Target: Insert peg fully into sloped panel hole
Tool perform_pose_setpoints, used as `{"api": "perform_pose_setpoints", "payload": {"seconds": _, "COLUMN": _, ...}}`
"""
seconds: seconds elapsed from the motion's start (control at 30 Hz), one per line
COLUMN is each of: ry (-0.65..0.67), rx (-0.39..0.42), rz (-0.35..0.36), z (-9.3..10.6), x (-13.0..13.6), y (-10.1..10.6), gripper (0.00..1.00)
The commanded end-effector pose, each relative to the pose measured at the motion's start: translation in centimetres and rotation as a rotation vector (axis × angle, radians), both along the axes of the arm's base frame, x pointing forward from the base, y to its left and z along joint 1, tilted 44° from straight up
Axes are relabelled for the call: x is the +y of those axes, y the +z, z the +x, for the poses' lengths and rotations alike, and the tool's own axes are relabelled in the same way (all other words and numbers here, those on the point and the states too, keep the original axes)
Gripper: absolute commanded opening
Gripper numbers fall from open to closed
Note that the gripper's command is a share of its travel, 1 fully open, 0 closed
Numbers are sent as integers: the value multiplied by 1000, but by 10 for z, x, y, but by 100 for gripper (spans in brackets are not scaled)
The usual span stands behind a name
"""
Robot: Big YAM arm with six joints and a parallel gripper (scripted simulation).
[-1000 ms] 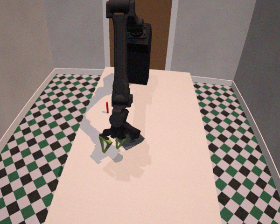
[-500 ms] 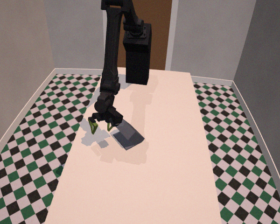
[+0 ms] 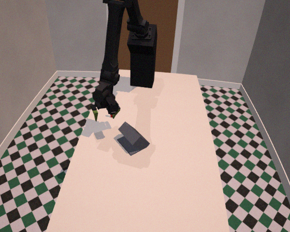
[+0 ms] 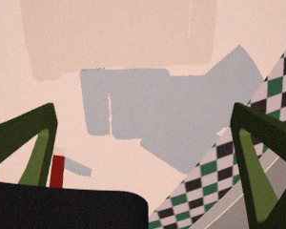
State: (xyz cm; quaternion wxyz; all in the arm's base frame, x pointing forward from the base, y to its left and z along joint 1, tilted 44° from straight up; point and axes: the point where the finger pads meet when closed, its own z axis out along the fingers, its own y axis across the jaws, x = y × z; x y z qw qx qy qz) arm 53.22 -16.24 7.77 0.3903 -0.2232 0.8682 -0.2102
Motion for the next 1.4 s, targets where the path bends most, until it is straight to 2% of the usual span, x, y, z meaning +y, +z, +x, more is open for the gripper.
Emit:
{"api": "perform_pose_setpoints", "payload": {"seconds": 0.0, "ry": -52, "rx": -8, "rz": 64, "z": -16, "x": -5, "y": 1, "gripper": 100}}
{"api": "perform_pose_setpoints", "payload": {"seconds": 0.07, "ry": -58, "rx": -8, "rz": 82, "z": -23, "x": -6, "y": -3, "gripper": 100}}
{"api": "perform_pose_setpoints", "payload": {"seconds": 0.37, "ry": -130, "rx": 78, "rz": 280, "z": -95, "x": 0, "y": -52, "gripper": 100}}
{"api": "perform_pose_setpoints", "payload": {"seconds": 0.5, "ry": -148, "rx": 89, "rz": 324, "z": -111, "x": 3, "y": -60, "gripper": 100}}
{"api": "perform_pose_setpoints", "payload": {"seconds": 0.73, "ry": -136, "rx": 81, "rz": 320, "z": -105, "x": 6, "y": -57, "gripper": 100}}
{"api": "perform_pose_setpoints", "payload": {"seconds": 0.8, "ry": -124, "rx": 79, "rz": 317, "z": -98, "x": 9, "y": -59, "gripper": 100}}
{"api": "perform_pose_setpoints", "payload": {"seconds": 0.83, "ry": -126, "rx": 95, "rz": 323, "z": -99, "x": 10, "y": -68, "gripper": 100}}
{"api": "perform_pose_setpoints", "payload": {"seconds": 1.0, "ry": -135, "rx": 100, "rz": 324, "z": -97, "x": 7, "y": -76, "gripper": 100}}
{"api": "perform_pose_setpoints", "payload": {"seconds": 1.1, "ry": -128, "rx": 95, "rz": 322, "z": -91, "x": 9, "y": -77, "gripper": 100}}
{"api": "perform_pose_setpoints", "payload": {"seconds": 1.2, "ry": -132, "rx": 99, "rz": 317, "z": -96, "x": 6, "y": -76, "gripper": 100}}
{"api": "perform_pose_setpoints", "payload": {"seconds": 1.37, "ry": -132, "rx": 99, "rz": 317, "z": -91, "x": 5, "y": -81, "gripper": 100}}
